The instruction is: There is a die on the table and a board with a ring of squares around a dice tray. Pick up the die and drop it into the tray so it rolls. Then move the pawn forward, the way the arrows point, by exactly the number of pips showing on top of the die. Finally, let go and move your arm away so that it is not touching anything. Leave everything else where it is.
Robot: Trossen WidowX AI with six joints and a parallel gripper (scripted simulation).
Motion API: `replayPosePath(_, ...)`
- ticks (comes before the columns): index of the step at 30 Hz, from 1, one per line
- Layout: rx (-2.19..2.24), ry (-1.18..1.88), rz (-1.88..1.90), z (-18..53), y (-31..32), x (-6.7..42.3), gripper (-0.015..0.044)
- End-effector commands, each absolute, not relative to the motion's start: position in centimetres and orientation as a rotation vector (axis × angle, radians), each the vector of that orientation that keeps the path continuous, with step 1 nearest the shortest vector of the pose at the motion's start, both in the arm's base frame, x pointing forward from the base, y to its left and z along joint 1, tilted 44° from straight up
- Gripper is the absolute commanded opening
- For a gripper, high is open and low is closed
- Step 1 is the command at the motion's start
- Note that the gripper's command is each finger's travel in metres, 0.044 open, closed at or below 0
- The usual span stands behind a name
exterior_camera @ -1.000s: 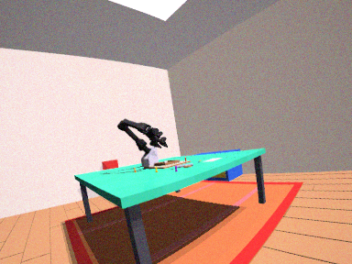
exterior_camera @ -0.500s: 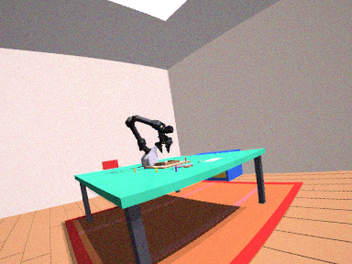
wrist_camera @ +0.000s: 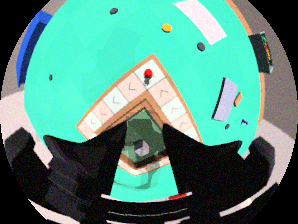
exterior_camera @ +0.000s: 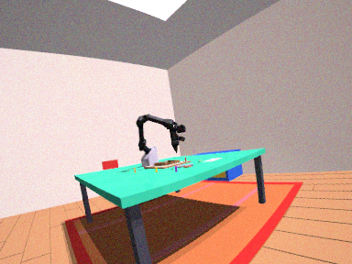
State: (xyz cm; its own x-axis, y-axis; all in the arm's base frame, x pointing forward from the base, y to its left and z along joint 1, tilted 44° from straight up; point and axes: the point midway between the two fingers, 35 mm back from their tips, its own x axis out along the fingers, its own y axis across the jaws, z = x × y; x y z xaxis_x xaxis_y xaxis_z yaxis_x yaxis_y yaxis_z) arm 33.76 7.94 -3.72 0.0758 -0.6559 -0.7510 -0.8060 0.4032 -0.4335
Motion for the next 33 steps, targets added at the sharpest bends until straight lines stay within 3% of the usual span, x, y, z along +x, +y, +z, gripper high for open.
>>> replayPosePath(1,-0.974,1.522,-0.228,-8.4,11.2,37.5,0.02)
replayPosePath(33,-0.965,1.518,-0.239,-10.5,8.9,38.0,0.02)
